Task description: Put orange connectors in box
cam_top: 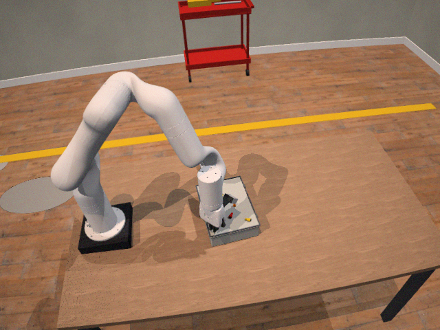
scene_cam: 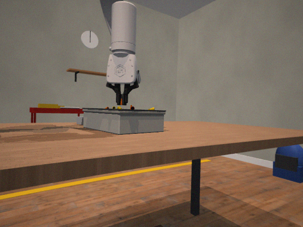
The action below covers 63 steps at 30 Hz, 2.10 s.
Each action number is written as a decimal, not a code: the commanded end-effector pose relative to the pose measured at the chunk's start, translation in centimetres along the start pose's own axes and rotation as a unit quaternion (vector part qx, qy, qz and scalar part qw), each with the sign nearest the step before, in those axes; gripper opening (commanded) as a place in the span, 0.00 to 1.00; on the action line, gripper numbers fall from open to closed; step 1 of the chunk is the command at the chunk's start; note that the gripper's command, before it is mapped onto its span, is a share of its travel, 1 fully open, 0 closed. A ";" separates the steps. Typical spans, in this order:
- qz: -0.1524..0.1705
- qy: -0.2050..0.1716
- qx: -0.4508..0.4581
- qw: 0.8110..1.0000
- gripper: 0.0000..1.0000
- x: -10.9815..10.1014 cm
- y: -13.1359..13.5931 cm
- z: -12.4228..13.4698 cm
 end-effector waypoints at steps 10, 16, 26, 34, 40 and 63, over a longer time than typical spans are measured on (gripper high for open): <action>0.002 0.000 0.000 1.000 0.02 -5.1 0.1 0.0; 0.002 0.000 0.000 1.000 0.02 -5.1 0.1 0.0; 0.002 0.000 0.000 1.000 0.02 -5.1 0.1 -0.1; 0.002 0.000 0.000 1.000 0.02 -5.1 -0.2 -0.6; 0.002 0.000 0.000 1.000 0.02 -5.1 -0.8 -1.9; 0.002 0.000 0.000 1.000 0.02 -5.1 -6.1 -13.4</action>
Point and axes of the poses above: the point where the finger pads meet when closed, its own x axis out along the fingers, its own y axis across the jaws, z = x × y, the point moved 7 cm from there along -x, back along the fingers, and after that the axes turned 14 degrees about -x, right-handed, at the moved point
